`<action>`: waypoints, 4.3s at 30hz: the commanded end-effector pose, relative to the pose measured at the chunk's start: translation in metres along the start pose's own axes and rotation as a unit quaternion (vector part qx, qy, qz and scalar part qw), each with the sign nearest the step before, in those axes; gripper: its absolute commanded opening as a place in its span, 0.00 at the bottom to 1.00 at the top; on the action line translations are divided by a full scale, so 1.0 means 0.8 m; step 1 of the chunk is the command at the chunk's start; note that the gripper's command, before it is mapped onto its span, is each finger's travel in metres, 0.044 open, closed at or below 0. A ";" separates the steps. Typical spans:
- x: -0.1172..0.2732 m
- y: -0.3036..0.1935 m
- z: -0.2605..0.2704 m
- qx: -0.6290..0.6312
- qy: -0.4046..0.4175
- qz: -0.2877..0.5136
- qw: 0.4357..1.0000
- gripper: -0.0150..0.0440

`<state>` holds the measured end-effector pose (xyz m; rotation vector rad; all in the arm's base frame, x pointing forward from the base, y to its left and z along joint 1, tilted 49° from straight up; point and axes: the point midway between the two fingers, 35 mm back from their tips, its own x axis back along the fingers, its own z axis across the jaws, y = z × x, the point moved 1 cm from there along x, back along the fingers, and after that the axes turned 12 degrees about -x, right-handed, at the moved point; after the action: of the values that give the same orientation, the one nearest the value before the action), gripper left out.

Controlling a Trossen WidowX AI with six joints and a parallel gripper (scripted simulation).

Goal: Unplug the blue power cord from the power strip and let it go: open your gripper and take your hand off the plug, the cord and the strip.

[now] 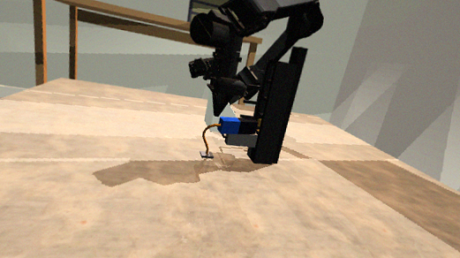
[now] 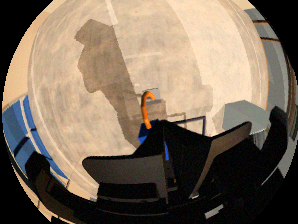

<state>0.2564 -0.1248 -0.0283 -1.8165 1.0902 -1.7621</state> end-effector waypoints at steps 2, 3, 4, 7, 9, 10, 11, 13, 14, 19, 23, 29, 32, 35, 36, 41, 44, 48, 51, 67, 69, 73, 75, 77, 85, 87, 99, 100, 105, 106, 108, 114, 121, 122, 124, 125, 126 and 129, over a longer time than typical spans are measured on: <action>0.003 0.013 0.004 0.002 0.001 -0.003 1.000 0.25; 0.003 0.015 0.004 0.002 0.001 -0.003 1.000 0.25; 0.003 0.017 0.004 0.002 0.001 -0.003 1.000 0.25; 0.003 0.023 0.005 0.002 0.002 -0.003 1.000 0.25; 0.003 0.027 0.005 0.002 0.002 -0.003 1.000 0.25; 0.004 0.029 0.006 0.002 0.002 -0.003 1.000 0.25; 0.004 0.031 0.006 0.002 0.002 -0.003 1.000 0.25; 0.004 0.035 0.006 0.001 0.002 -0.003 1.000 0.25; 0.004 0.037 0.006 0.001 0.002 -0.003 1.000 0.25; 0.003 0.047 0.006 0.001 0.002 -0.003 1.000 0.25; 0.003 0.055 0.007 0.001 0.002 -0.002 1.000 0.25; 0.002 0.065 0.011 0.001 0.002 -0.002 1.000 0.25; 0.002 0.066 0.014 0.001 0.002 -0.002 1.000 0.25; 0.003 0.066 0.015 0.001 0.002 -0.002 1.000 0.25; 0.003 0.066 0.015 0.001 0.002 -0.002 1.000 0.25; 0.003 0.066 0.014 0.001 0.002 -0.002 1.000 0.25; 0.003 0.066 0.013 0.001 0.002 -0.002 1.000 0.25; 0.002 0.066 0.012 0.001 0.002 -0.002 1.000 0.25; 0.002 0.067 0.011 0.001 0.002 -0.002 1.000 0.25; 0.001 0.066 0.012 0.001 0.002 -0.002 1.000 0.25; 0.002 0.066 0.013 0.001 0.002 -0.002 1.000 0.25; 0.002 0.066 0.013 0.001 0.002 -0.002 1.000 0.25; 0.002 0.066 0.013 0.001 0.002 -0.002 1.000 0.25; 0.002 0.066 0.013 0.001 0.002 -0.002 1.000 0.25; 0.002 0.066 0.012 0.001 0.002 -0.002 1.000 0.25; 0.002 0.066 0.011 0.001 0.002 -0.002 1.000 0.25; 0.001 0.066 0.011 0.001 0.002 -0.002 1.000 0.25; 0.001 0.066 0.012 0.001 0.002 -0.002 1.000 0.25; 0.001 0.066 0.012 0.001 0.002 -0.002 1.000 0.25; 0.001 0.066 0.012 0.001 0.002 -0.002 1.000 0.25; 0.002 0.066 0.012 0.001 0.002 -0.002 1.000 0.25; 0.002 0.066 0.013 0.001 0.002 -0.002 1.000 0.25; 0.002 0.066 0.012 0.001 0.002 -0.002 1.000 0.25; 0.002 0.066 0.012 0.001 0.002 -0.002 1.000 0.25; 0.002 0.066 0.012 0.001 0.002 -0.002 1.000 0.25; 0.002 0.066 0.012 0.001 0.002 -0.002 1.000 0.25; 0.002 0.066 0.012 0.001 0.002 -0.002 1.000 0.25; 0.001 0.066 0.012 0.001 0.002 -0.002 1.000 0.25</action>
<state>0.2522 -0.1611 -0.0677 -1.8130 1.0912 -1.7708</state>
